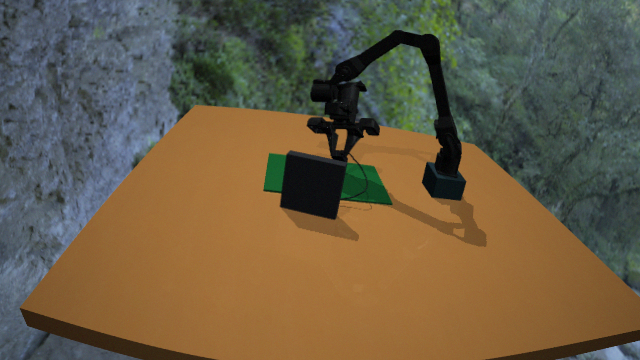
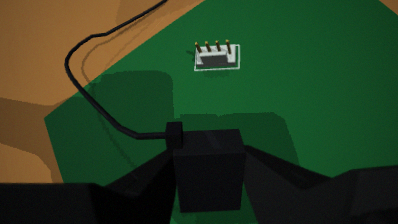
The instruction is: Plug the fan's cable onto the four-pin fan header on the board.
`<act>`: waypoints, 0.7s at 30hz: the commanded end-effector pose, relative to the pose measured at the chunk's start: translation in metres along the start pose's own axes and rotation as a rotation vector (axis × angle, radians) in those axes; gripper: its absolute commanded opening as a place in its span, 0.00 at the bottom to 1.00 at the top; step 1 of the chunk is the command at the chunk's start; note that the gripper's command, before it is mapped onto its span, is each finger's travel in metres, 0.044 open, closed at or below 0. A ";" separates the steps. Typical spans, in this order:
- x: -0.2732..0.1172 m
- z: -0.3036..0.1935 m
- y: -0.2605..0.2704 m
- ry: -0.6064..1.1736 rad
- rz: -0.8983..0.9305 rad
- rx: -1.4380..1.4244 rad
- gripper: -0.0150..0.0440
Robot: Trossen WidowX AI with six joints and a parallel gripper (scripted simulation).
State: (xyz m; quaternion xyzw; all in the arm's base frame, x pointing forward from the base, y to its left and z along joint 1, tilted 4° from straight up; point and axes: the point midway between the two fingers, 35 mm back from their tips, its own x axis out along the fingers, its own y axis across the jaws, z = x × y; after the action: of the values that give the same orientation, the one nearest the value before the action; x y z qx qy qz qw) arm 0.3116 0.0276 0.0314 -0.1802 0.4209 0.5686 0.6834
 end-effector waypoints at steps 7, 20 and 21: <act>0.002 -0.002 0.001 -0.149 0.007 -0.027 0.25; -0.001 -0.005 0.000 -0.328 -0.015 -0.051 0.25; -0.001 -0.005 0.000 -0.342 -0.018 -0.053 0.25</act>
State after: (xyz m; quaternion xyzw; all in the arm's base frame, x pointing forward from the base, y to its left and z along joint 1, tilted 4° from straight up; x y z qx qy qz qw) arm 0.3100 0.0243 0.0286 -0.1118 0.3066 0.5949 0.7346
